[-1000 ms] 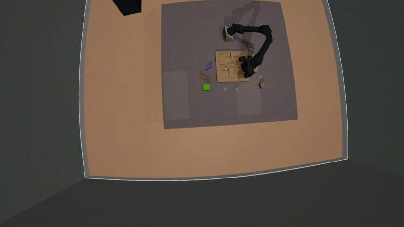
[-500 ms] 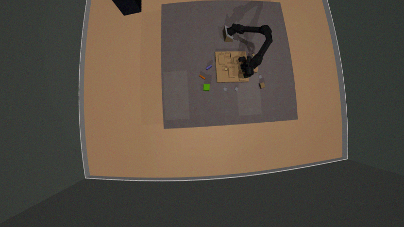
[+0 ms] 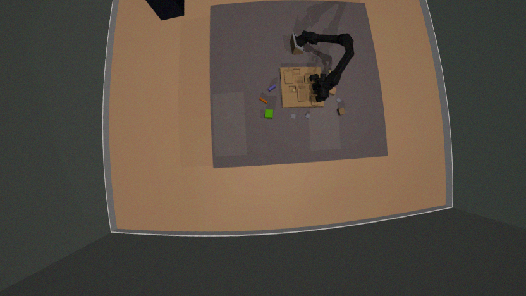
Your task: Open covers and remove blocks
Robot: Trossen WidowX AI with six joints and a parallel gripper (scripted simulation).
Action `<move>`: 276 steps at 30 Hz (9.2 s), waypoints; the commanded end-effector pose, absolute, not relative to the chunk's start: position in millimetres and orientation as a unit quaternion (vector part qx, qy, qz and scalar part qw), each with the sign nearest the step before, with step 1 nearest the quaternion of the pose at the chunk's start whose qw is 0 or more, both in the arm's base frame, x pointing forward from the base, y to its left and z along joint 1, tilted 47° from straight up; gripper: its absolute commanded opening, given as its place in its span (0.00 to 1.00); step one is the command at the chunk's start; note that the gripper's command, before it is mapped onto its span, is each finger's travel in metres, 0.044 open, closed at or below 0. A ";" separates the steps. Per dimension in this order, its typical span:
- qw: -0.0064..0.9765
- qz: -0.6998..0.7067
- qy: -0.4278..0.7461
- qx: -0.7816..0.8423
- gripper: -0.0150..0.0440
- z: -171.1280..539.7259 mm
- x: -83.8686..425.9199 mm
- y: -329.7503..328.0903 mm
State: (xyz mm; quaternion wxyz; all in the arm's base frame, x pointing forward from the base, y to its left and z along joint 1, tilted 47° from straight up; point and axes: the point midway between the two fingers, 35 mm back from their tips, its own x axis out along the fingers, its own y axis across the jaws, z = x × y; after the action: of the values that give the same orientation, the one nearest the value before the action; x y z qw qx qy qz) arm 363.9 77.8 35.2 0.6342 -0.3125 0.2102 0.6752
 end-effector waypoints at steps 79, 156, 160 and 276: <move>0.668 0.325 0.629 0.230 0.50 77.6 362.6 34.0; 0.668 0.326 0.628 0.231 0.50 39.4 362.9 75.8; 0.668 0.326 0.628 0.231 0.50 36.9 362.9 78.5; 0.676 0.304 0.635 0.218 0.39 13.8 350.3 -88.6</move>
State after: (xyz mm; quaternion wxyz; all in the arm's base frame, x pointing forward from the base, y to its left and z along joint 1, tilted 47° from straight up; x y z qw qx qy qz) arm 353.3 -76.5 24.0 0.6740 0.2216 0.6352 0.3050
